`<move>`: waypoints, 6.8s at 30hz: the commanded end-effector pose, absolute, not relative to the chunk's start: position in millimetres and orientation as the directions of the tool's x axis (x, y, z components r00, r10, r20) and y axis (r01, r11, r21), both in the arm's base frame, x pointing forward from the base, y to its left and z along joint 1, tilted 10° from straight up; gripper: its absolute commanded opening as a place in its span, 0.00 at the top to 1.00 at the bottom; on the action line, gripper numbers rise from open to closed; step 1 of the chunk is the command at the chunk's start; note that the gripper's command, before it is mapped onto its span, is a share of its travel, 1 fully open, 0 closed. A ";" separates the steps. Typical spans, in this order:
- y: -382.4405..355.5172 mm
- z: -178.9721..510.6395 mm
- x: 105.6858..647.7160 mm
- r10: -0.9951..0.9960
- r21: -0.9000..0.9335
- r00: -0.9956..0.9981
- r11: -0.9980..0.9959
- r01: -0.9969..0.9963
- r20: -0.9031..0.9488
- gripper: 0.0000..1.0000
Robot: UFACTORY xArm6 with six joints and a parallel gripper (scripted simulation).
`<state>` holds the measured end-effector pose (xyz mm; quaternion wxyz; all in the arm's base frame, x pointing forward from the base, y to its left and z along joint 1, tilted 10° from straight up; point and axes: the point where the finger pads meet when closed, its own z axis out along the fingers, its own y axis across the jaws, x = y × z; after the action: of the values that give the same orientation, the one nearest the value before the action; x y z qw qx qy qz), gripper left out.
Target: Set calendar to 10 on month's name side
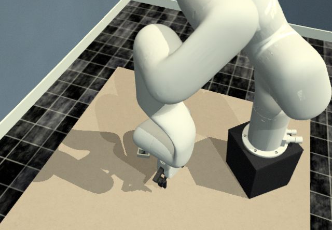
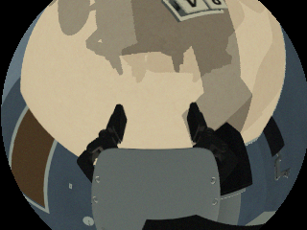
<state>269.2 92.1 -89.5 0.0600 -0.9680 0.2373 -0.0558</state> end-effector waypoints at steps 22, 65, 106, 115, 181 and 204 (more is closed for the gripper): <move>107.8 -85.7 283.6 -0.173 -0.111 0.976 -0.981 -0.159 0.130 0.00; 110.5 -116.2 288.2 -0.173 -0.111 0.976 -0.981 -0.159 0.130 0.00; 110.5 -116.2 288.2 -0.173 -0.111 0.976 -0.981 -0.159 0.130 0.00; 110.5 -116.2 288.2 -0.173 -0.111 0.976 -0.981 -0.159 0.130 0.00; 93.0 -79.9 331.2 -0.317 -0.129 0.942 -0.944 -0.303 0.112 0.00; 85.1 -76.8 356.8 -0.387 -0.137 0.916 -0.918 -0.373 0.102 0.00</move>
<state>353.1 86.0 -77.6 0.0613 -0.9757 0.1937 -0.0822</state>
